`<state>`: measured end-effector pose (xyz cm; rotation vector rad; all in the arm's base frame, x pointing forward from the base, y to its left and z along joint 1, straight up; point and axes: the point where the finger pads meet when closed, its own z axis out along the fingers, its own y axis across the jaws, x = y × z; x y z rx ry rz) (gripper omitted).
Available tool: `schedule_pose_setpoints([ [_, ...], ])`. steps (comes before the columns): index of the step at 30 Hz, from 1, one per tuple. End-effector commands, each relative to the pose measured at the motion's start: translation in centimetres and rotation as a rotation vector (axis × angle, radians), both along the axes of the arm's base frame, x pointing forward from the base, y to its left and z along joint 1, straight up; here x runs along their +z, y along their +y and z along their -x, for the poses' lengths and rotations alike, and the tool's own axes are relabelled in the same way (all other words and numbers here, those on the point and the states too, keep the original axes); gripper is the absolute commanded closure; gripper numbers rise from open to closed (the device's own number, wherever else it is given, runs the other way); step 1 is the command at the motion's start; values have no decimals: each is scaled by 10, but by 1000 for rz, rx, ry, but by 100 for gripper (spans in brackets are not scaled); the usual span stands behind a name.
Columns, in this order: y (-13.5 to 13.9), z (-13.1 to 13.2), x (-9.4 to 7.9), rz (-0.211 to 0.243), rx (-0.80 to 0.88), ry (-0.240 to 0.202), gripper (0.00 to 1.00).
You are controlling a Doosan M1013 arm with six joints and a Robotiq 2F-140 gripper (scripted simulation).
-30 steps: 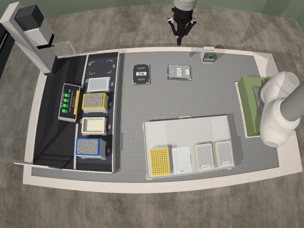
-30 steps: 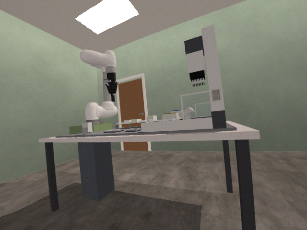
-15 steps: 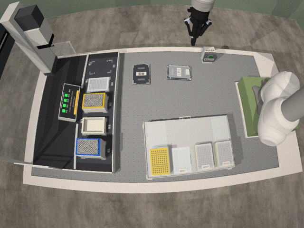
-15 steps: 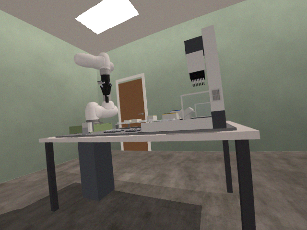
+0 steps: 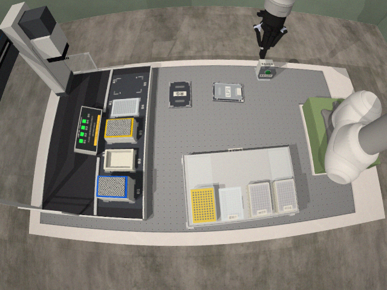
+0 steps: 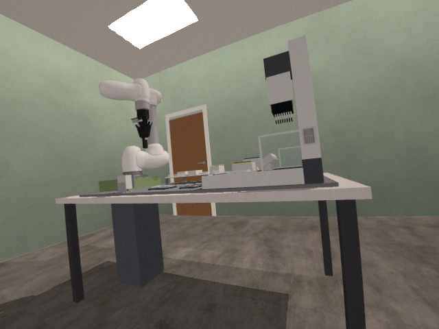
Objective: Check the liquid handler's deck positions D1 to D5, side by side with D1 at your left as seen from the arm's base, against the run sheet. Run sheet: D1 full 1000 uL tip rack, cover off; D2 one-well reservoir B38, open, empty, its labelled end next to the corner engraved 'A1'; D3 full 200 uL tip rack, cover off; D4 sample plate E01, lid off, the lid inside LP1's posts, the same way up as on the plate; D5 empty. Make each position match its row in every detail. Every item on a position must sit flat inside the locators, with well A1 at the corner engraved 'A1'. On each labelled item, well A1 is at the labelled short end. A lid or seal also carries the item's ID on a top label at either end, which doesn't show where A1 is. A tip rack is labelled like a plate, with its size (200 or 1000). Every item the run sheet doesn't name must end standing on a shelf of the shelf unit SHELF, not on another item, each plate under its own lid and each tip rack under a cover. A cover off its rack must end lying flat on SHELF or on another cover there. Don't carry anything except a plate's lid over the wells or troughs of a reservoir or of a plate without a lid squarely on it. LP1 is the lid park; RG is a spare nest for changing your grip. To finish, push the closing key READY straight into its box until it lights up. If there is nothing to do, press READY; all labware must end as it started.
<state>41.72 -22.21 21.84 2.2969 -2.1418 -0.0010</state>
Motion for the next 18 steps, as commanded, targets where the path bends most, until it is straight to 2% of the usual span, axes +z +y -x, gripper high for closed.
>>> schedule_pose_setpoints([
  [1, -1, 7, 1, 1, 0, -1, 90],
  [18, -3, 82, 1, 1, 0, -1, 90],
])
